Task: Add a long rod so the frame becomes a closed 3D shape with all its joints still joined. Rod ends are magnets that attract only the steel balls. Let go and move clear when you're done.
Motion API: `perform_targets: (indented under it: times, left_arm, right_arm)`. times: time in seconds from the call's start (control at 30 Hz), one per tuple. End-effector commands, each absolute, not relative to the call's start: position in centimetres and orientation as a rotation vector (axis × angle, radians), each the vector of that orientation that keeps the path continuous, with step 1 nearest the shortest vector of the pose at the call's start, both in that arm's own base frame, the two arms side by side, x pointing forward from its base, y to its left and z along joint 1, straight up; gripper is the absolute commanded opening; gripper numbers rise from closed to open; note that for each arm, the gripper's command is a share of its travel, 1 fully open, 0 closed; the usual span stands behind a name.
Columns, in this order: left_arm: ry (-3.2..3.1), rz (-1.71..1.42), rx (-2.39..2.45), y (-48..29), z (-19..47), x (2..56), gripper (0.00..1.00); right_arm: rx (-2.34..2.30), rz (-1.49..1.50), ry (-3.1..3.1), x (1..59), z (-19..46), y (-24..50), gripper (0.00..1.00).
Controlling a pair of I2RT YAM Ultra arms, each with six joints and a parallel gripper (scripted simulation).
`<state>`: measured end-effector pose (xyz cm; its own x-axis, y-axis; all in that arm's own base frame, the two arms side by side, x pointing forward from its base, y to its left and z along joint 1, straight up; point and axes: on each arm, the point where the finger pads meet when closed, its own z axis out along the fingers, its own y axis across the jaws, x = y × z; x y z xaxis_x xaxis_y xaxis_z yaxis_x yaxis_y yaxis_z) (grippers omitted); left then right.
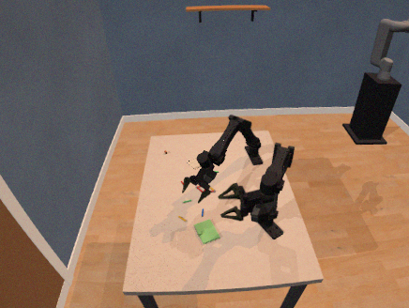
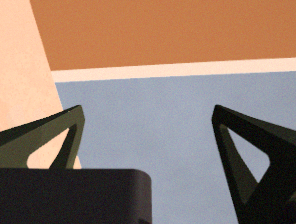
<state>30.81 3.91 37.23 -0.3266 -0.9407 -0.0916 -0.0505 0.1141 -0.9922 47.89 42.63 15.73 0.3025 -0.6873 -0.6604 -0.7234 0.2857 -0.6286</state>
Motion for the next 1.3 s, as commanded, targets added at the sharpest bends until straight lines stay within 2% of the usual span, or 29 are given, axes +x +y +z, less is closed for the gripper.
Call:
perform_targets:
  times: [0.0,0.7,1.03,1.1,1.27]
  left_arm:
    - [1.545,-1.329,-0.995,3.9,37.6,30.8,1.00]
    - [1.613,-1.303,-0.892,2.5,36.7,30.1,1.00]
    - [1.859,-1.150,-0.425,-5.1,30.6,27.0,1.00]
    - [1.859,-1.150,-0.425,-5.1,30.6,27.0,1.00]
    - [1.955,-1.019,-0.182,-8.8,27.5,25.7,1.00]
  right_arm:
    - [-1.405,0.038,1.386,48.0,16.7,42.7,1.00]
    - [-1.338,0.039,1.430,48.1,17.2,41.8,1.00]
    - [-1.112,0.076,1.817,42.7,14.3,32.6,1.00]
    - [-1.112,0.076,1.817,42.7,14.3,32.6,1.00]
    - [-0.943,0.098,2.053,38.5,12.5,26.4,1.00]
